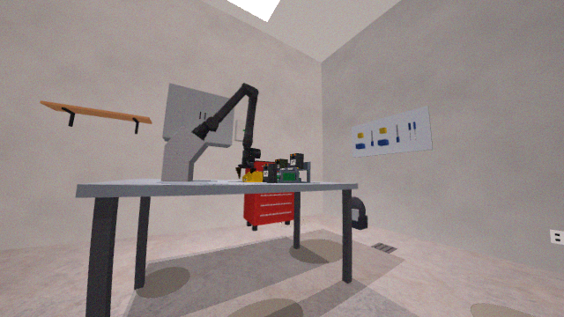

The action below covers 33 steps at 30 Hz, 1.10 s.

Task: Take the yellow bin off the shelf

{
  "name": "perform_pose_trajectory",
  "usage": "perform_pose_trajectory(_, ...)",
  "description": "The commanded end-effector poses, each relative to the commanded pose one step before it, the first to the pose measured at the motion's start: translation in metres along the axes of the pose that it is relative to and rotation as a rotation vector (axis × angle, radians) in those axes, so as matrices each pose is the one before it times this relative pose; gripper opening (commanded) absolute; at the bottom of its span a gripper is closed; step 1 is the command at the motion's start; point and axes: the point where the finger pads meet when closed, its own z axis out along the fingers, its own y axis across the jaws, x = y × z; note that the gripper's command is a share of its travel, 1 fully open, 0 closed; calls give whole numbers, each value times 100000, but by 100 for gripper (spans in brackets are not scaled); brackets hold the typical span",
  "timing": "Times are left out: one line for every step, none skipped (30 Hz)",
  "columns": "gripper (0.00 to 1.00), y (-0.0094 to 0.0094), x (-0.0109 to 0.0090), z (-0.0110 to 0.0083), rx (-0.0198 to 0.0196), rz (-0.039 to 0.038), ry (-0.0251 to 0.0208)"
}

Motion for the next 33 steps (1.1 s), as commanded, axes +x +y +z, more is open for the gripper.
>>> perform_pose_trajectory(90,0,-337,204,-135,-808,-266)
perform_pose_trajectory(90,47,-7,-84,-111,-1,-13)
perform_pose_trajectory(90,74,-12,-133,-177,-1,-20)
perform_pose_trajectory(90,106,-17,-192,-255,-2,-30)
perform_pose_trajectory(90,0,0,0,0,0,0)
perform_pose_trajectory(90,0,0,0,0,0,0)
perform_pose_trajectory(90,141,-22,-258,-343,-3,-40)
perform_pose_trajectory(90,-55,15,-163,232,-40,47)
perform_pose_trajectory(90,-87,29,-64,138,-41,36)
perform_pose_trajectory(90,-103,34,-76,163,-50,43)
perform_pose_trajectory(90,-63,31,-88,98,-53,37)
perform_pose_trajectory(90,-30,30,-100,45,-58,32)
perform_pose_trajectory(90,13,27,-112,-22,-62,26)
perform_pose_trajectory(90,32,28,-124,-53,-67,26)
perform_pose_trajectory(90,31,32,-137,-53,-75,29)
perform_pose_trajectory(90,18,37,-150,-33,-83,35)
perform_pose_trajectory(90,4,42,-163,-7,-92,43)
perform_pose_trajectory(90,-12,48,-174,16,-101,50)
perform_pose_trajectory(90,-17,51,-185,22,-23,53)
perform_pose_trajectory(90,7,51,-195,-14,-5,52)
perform_pose_trajectory(90,6,53,-205,-15,-5,54)
perform_pose_trajectory(90,0,0,0,0,0,0)
perform_pose_trajectory(90,0,0,0,0,0,0)
perform_pose_trajectory(90,513,-15,-222,-823,43,-55)
perform_pose_trajectory(90,-236,92,-220,375,-28,114)
perform_pose_trajectory(90,-254,90,-225,402,-17,111)
perform_pose_trajectory(90,3,26,-233,-7,69,16)
perform_pose_trajectory(90,-6,-19,-236,6,172,-37)
perform_pose_trajectory(90,-10,-53,-238,16,254,-76)
perform_pose_trajectory(90,-11,-52,-241,16,253,-76)
perform_pose_trajectory(90,-3,-11,-244,3,169,-18)
perform_pose_trajectory(90,92,31,-252,-155,68,44)
perform_pose_trajectory(90,129,53,-256,-214,18,77)
